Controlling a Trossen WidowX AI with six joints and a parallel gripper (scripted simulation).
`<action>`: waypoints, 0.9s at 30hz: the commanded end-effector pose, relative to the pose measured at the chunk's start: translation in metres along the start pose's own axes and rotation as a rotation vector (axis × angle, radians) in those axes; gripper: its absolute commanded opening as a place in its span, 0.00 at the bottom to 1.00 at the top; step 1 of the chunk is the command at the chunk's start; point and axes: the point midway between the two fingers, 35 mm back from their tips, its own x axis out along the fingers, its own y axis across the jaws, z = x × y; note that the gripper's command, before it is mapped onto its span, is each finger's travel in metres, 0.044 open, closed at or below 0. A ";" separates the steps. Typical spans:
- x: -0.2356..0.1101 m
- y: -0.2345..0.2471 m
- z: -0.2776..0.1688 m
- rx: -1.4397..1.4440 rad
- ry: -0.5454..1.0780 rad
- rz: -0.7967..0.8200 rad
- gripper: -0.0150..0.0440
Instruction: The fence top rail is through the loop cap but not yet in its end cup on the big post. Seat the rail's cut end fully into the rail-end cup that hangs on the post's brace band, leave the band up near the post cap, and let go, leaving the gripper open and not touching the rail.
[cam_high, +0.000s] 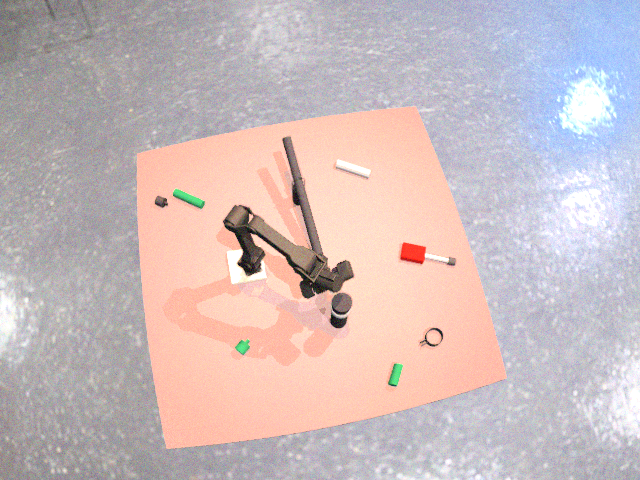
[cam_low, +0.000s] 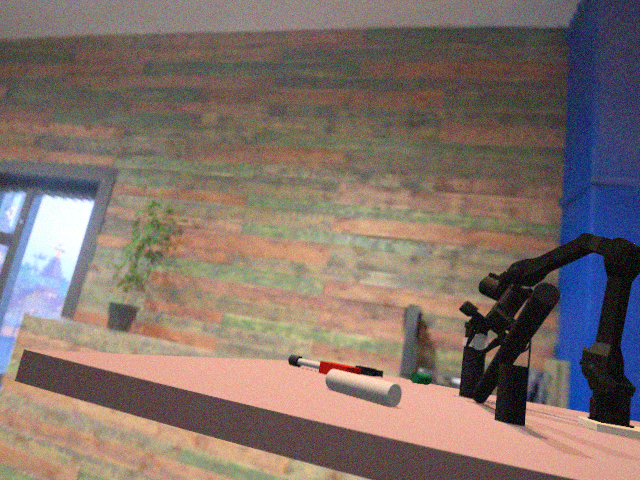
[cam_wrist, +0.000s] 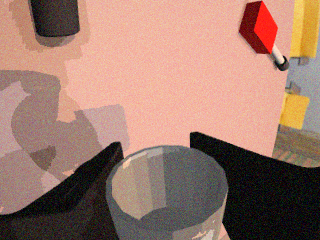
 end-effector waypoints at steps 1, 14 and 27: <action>0.000 0.000 0.000 0.000 0.000 0.000 0.25; 0.000 0.000 0.000 0.000 0.000 0.000 0.57; -0.032 -0.018 0.037 -0.011 -0.004 -0.001 1.00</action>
